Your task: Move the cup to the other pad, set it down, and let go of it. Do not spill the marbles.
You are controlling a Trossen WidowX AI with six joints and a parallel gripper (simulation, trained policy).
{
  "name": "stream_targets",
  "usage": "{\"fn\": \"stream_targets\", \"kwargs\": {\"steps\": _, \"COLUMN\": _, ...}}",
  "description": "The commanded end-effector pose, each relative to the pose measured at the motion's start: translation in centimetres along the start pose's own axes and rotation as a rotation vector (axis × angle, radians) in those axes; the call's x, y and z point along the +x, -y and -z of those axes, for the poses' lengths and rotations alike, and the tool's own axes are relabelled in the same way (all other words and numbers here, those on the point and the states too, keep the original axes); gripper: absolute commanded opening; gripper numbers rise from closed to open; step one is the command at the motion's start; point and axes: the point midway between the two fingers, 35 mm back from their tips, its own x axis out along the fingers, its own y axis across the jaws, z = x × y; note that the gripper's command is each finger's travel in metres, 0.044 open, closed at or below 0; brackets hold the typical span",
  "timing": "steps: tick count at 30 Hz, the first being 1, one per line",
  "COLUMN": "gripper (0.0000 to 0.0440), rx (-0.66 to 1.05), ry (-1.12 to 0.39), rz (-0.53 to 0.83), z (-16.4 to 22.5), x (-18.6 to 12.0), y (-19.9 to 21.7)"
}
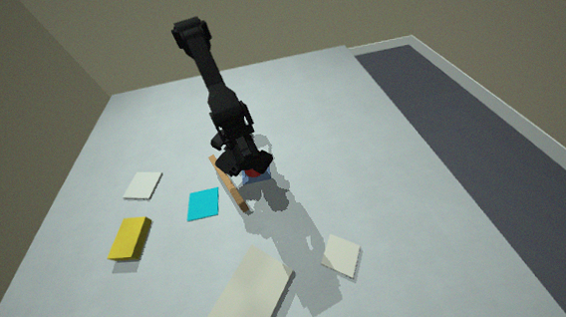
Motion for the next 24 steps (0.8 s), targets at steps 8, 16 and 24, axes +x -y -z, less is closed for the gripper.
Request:
{"fn": "stream_targets", "kwargs": {"steps": 8, "gripper": 0.0001, "rx": -0.055, "ry": 0.019, "rz": -0.015, "z": -0.5, "x": 0.6, "y": 0.0}}
{"fn": "stream_targets", "kwargs": {"steps": 16, "gripper": 0.0002, "rx": -0.036, "ry": 0.042, "rz": -0.056, "z": -1.0, "x": -0.8, "y": -0.3}}
{"fn": "stream_targets", "kwargs": {"steps": 24, "gripper": 0.0000, "rx": 0.007, "ry": 0.057, "rz": -0.095, "z": -1.6, "x": -2.7, "y": -0.2}}
